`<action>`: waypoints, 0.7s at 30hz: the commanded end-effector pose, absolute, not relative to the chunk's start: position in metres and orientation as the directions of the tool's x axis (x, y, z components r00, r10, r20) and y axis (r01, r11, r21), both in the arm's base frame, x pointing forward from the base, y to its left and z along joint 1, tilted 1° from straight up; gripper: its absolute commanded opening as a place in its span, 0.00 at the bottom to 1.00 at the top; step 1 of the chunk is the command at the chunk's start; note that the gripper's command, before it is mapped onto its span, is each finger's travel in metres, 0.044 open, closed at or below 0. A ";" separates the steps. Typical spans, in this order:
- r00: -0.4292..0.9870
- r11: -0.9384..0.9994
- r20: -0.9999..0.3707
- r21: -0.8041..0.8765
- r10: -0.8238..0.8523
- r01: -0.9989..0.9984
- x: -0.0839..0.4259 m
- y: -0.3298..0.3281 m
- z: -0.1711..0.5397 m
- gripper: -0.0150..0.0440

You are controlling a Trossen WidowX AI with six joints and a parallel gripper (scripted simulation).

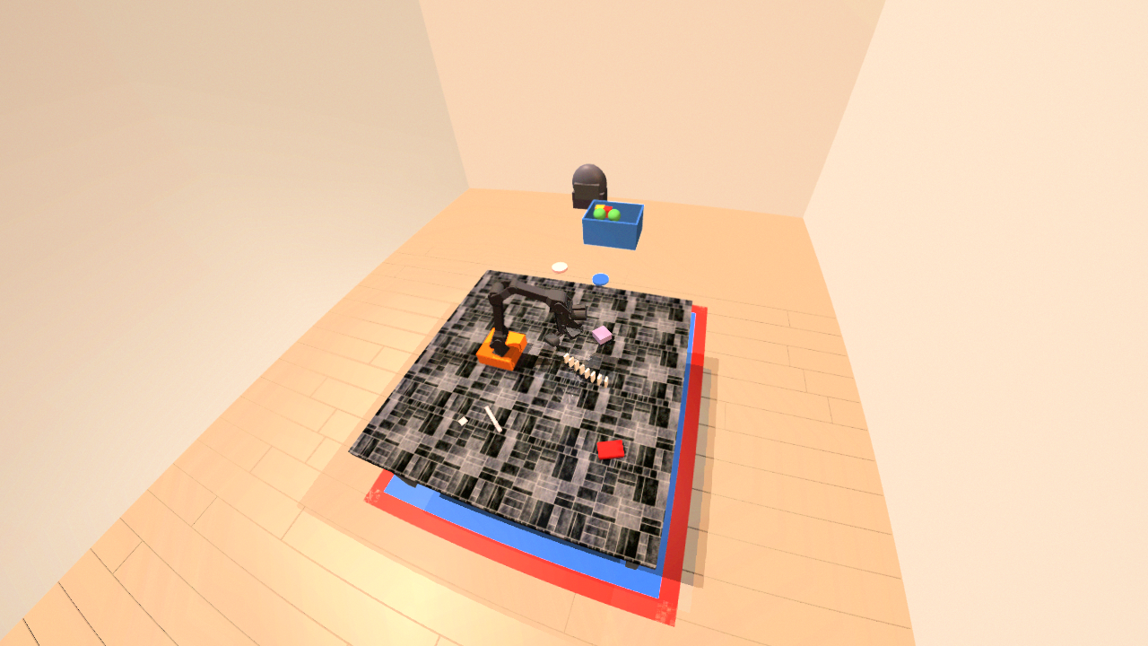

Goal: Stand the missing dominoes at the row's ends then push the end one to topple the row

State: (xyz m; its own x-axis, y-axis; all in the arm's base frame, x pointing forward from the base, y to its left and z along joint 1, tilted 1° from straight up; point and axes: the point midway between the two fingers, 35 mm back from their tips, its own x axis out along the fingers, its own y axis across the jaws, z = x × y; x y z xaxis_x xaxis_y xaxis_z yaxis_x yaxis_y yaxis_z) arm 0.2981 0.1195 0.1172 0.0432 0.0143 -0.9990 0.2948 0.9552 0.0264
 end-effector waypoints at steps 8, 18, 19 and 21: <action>0.037 0.998 -0.999 0.012 0.014 -0.068 0.285 0.121 0.125 0.78; 0.034 0.437 -0.999 -0.023 0.018 -0.899 0.261 0.128 0.082 0.33; 0.034 0.357 -0.999 -0.025 0.019 -0.934 0.258 0.129 0.079 0.29; 0.034 0.291 -0.999 -0.027 0.019 -0.956 0.256 0.129 0.076 0.25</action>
State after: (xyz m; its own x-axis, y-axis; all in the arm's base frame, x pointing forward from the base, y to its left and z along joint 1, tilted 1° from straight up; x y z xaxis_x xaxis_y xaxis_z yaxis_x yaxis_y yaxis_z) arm 0.2737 0.1246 0.0985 0.0250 0.0085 -0.9997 -0.5999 0.8000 -0.0082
